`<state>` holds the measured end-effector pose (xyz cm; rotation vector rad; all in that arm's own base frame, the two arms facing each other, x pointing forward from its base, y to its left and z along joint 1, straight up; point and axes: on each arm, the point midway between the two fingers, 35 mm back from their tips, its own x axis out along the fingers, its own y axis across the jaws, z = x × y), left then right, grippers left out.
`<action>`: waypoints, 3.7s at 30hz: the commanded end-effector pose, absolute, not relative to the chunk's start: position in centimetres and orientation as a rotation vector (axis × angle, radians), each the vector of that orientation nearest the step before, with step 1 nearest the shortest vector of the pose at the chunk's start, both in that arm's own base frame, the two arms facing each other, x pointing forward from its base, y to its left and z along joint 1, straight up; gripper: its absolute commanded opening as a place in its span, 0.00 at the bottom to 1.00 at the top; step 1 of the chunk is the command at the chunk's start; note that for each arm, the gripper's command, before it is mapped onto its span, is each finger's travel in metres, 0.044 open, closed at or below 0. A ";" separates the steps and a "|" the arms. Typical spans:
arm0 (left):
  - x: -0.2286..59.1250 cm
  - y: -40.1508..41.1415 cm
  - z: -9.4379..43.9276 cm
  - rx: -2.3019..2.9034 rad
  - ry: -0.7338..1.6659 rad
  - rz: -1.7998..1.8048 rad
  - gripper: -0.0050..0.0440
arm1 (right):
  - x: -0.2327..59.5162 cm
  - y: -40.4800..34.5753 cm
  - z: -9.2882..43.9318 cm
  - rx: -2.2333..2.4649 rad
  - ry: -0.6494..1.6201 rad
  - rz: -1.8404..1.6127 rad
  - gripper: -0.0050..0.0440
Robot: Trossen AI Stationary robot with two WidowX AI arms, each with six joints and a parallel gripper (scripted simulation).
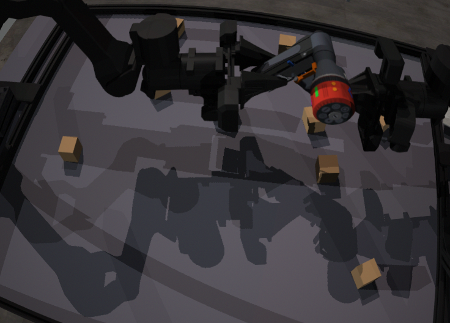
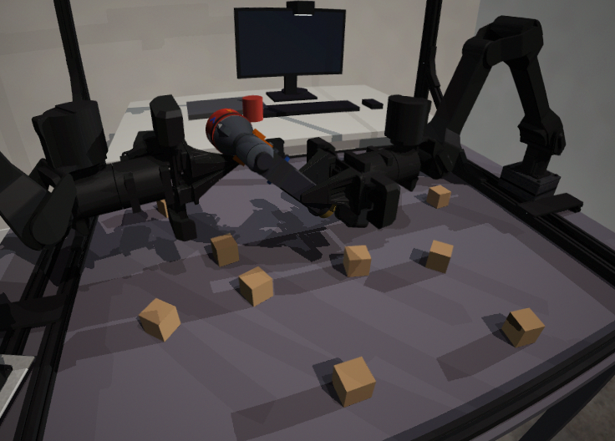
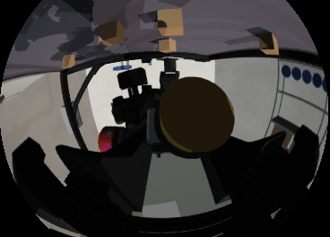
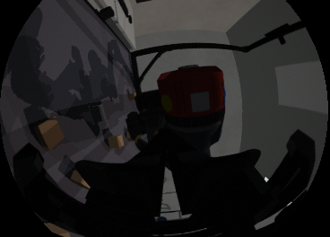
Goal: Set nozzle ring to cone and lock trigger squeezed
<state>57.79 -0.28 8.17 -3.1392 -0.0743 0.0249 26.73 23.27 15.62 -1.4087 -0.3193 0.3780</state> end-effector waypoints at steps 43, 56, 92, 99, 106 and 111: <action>57.9 -0.3 8.7 -3.141 -0.073 0.000 0.10 | 29.1 20.5 15.1 0.007 0.002 0.446 0.10; 57.9 -0.3 8.7 -3.141 -0.073 0.000 0.10 | 29.1 20.5 15.1 0.007 0.002 0.446 0.10; 57.9 -0.3 8.7 -3.141 -0.073 0.000 0.10 | 29.1 20.6 14.9 0.007 0.002 0.446 0.10; 57.9 -0.3 8.7 -3.141 -0.073 0.000 0.10 | 29.1 20.6 14.9 0.007 0.002 0.446 0.10; 57.9 -0.3 8.7 -3.141 -0.073 0.000 0.10 | 29.1 20.6 14.9 0.007 0.002 0.446 0.10; 57.9 -0.3 8.7 -3.141 -0.073 0.000 0.10 | 29.1 20.6 14.9 0.007 0.002 0.446 0.10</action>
